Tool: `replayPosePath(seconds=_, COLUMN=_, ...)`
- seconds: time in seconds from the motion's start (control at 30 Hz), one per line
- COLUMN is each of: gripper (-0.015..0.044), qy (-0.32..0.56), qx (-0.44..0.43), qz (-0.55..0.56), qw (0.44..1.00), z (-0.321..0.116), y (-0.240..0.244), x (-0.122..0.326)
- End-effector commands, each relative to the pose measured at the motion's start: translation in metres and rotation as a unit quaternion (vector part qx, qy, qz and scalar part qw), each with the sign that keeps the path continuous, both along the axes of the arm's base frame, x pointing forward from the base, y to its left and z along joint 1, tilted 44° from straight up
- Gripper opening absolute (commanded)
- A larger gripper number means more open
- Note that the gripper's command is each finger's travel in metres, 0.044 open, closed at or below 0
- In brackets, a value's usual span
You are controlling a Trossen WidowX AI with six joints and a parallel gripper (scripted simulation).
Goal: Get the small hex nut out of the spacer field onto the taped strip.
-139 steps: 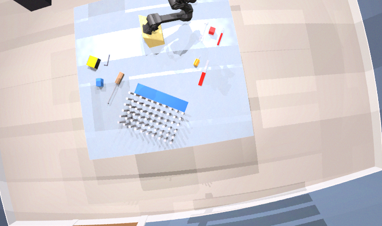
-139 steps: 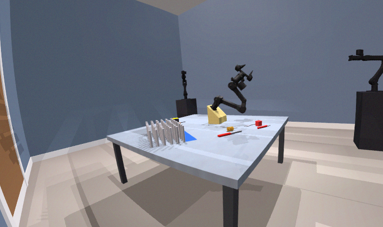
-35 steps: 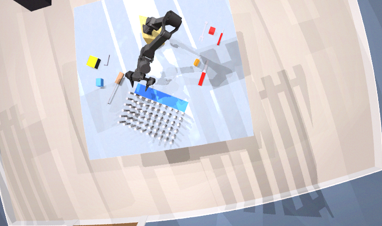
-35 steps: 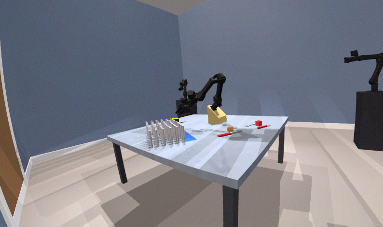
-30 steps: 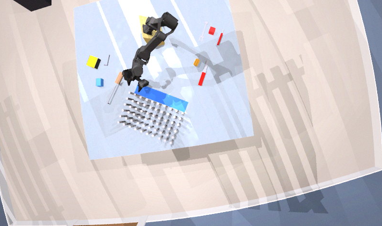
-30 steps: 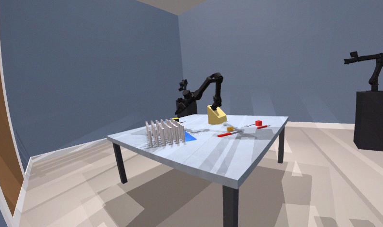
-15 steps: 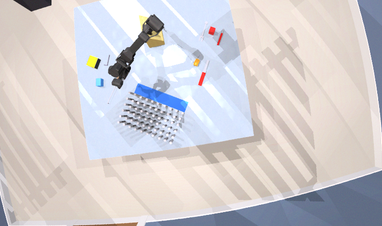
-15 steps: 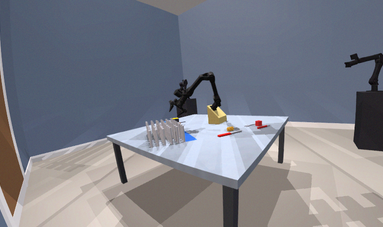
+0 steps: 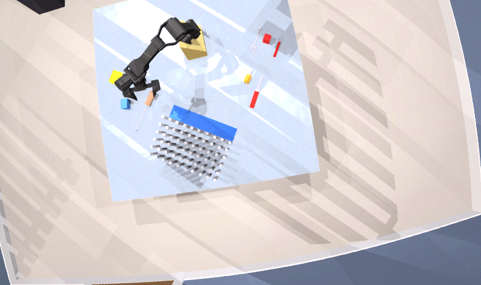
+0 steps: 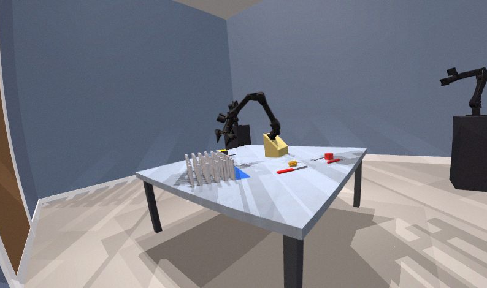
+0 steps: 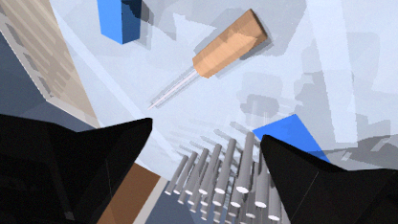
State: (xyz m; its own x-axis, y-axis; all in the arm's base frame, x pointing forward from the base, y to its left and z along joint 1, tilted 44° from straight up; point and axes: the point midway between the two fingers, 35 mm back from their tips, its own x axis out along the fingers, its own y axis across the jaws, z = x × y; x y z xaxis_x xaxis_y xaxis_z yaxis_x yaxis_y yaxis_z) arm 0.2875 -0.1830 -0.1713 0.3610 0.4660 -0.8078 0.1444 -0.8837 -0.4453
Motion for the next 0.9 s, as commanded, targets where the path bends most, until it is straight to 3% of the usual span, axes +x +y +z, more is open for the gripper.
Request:
replayPosePath(seconds=0.0, gripper=0.044, qy=0.184, qx=0.242, qz=-0.309, qw=0.901, z=-0.006, y=-0.031, x=-0.035)
replayPosePath(seconds=0.6, gripper=0.044, qy=0.184, qx=0.242, qz=-0.309, qw=0.901, z=-0.006, y=-0.031, x=-0.035)
replayPosePath(seconds=0.87, gripper=0.044, qy=0.184, qx=0.243, qz=-0.308, qw=0.901, z=-0.054, y=0.006, x=-0.03)
